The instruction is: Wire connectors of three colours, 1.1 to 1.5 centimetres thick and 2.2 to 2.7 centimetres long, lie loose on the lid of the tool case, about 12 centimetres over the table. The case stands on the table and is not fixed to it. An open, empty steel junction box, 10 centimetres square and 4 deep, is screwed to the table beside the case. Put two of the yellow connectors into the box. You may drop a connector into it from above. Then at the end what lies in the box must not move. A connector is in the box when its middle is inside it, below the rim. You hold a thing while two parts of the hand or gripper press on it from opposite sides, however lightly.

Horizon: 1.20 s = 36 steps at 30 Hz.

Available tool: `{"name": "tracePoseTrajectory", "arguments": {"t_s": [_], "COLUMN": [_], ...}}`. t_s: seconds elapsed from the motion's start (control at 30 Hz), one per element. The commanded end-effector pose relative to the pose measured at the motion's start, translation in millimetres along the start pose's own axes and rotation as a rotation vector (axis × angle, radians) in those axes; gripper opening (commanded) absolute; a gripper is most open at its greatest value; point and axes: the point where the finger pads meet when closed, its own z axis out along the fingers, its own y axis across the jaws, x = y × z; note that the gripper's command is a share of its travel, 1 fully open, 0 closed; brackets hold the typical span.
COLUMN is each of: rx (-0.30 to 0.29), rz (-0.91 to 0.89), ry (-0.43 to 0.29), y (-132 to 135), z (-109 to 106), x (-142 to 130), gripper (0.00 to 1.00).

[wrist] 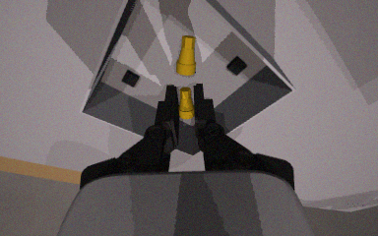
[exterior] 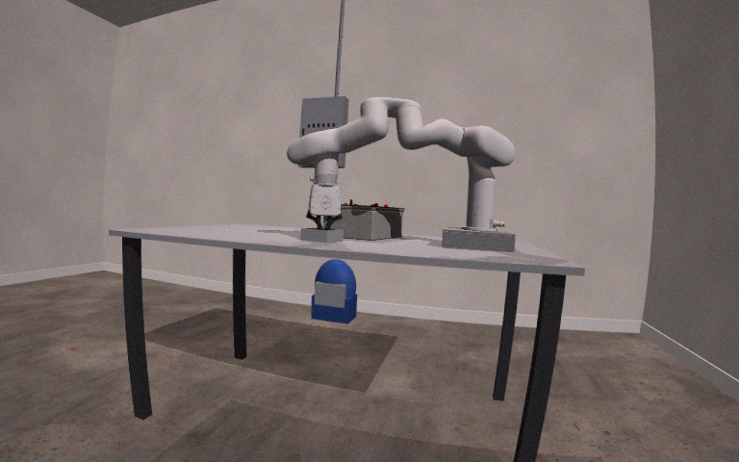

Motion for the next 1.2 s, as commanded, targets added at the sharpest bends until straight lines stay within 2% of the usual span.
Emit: {"name": "tracePoseTrajectory", "arguments": {"t_s": [0.0,0.23,0.27,1.17], "rx": [0.004,0.004,0.004,0.004], "rz": [-0.001,-0.001,-0.001,-0.001], "ry": [0.001,0.001,0.001,0.001], "y": [-1.7,-1.7,-1.7,-1.7], "z": [0.7,0.7,0.7,0.7], "x": [0.4,0.4,0.4,0.4], "gripper": [0.02,0.02,0.29,0.29]}}
